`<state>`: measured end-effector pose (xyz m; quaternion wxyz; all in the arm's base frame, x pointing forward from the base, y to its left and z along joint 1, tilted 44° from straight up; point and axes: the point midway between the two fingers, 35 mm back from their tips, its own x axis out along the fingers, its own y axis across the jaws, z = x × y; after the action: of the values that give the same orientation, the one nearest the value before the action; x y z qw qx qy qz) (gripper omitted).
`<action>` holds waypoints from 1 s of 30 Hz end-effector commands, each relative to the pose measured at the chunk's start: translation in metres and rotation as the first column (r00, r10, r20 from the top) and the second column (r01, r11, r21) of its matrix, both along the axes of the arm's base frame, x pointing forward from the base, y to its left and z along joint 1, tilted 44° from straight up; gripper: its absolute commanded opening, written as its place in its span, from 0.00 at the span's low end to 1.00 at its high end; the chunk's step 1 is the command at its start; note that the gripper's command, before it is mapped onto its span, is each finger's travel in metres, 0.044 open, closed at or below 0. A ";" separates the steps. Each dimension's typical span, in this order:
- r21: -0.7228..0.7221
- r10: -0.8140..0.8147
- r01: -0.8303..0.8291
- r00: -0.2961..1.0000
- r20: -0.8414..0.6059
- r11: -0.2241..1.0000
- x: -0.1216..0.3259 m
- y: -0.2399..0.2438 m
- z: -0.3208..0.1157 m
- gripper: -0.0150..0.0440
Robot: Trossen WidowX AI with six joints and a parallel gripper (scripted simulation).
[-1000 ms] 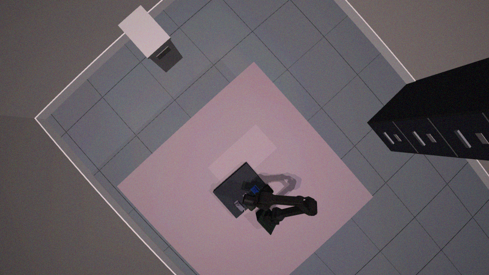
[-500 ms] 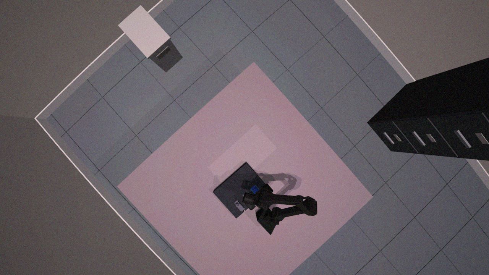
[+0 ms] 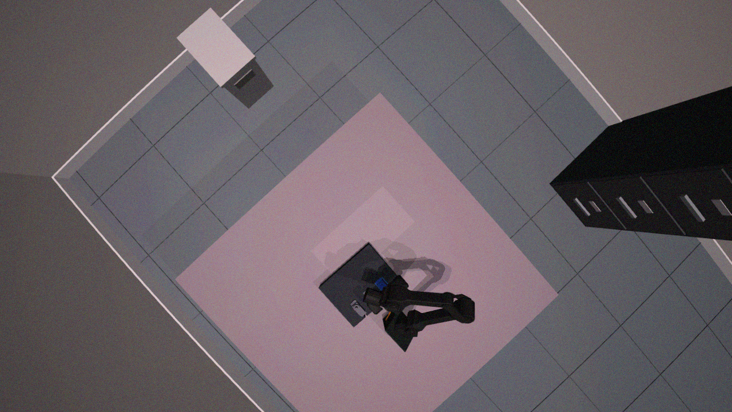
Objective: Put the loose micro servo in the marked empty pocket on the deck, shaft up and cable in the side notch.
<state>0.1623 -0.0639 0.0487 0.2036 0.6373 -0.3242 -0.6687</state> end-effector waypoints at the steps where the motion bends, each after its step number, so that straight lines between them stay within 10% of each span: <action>1: 0.000 0.003 -0.003 1.000 -0.001 1.000 0.000 0.000 0.000 0.57; 13: 0.001 0.003 -0.003 1.000 -0.001 1.000 0.005 0.024 0.025 0.57; 23: 0.001 0.006 -0.006 1.000 0.002 1.000 0.070 0.039 0.055 1.00; 30: 0.002 0.003 -0.003 1.000 0.004 1.000 0.118 0.049 0.075 1.00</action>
<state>0.2620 -0.0175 0.1166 0.1989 0.6439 -0.3233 -0.6643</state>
